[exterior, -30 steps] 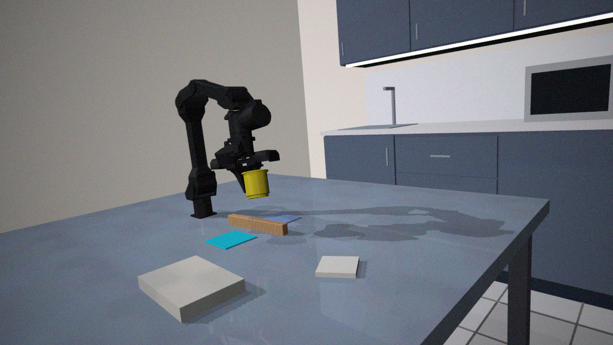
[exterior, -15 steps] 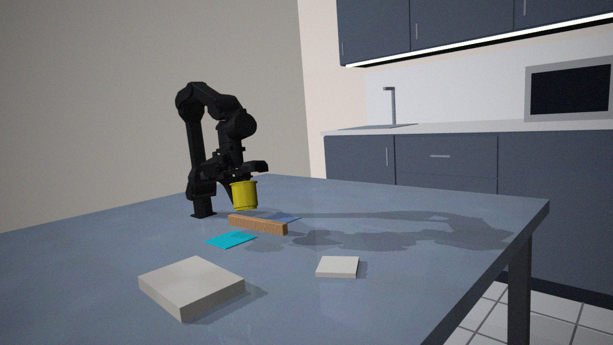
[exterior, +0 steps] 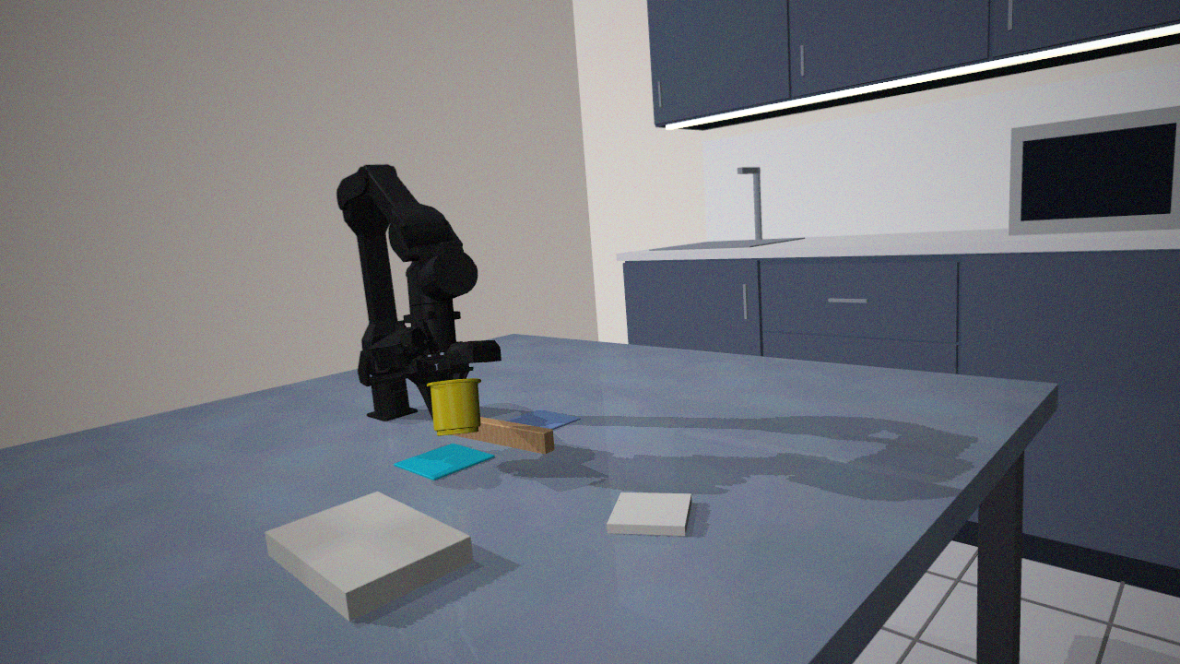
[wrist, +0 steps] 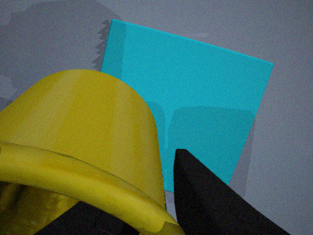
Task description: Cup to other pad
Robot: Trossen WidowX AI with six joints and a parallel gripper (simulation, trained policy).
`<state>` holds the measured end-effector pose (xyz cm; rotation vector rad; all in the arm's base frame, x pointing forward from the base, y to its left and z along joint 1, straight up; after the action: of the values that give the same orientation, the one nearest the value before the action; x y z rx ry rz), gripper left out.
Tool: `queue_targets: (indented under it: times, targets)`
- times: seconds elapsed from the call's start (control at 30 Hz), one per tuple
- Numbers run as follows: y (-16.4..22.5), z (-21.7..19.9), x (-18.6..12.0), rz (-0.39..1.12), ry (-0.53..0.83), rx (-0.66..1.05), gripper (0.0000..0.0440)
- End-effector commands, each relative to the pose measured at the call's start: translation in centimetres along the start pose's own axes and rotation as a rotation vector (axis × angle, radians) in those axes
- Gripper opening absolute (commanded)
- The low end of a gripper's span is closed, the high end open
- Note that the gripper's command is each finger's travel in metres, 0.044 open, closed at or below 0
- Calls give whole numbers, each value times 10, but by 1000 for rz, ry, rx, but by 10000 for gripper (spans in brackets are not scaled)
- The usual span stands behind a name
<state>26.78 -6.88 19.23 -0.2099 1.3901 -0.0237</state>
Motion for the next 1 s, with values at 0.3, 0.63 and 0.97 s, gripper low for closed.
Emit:
queue_targets:
  times: [0.3,0.63,0.97]
  targets:
    - [-1,-21,25,-1,47,39,77]
    - [-10,-22,15,-19,-51,72,172]
    - [-11,-32,-2,-3,-105,86,211]
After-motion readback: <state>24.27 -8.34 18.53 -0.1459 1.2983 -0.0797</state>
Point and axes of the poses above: the point midway between the two fingers, 35 mm back from their tips, its own x axis out along the fingers, its own z axis across the jaws, y = z × x, the point moved 10 cm from there along -x, back along the fingers, and after that the axes turned 3 degrees about x, right-handed, at the moved point
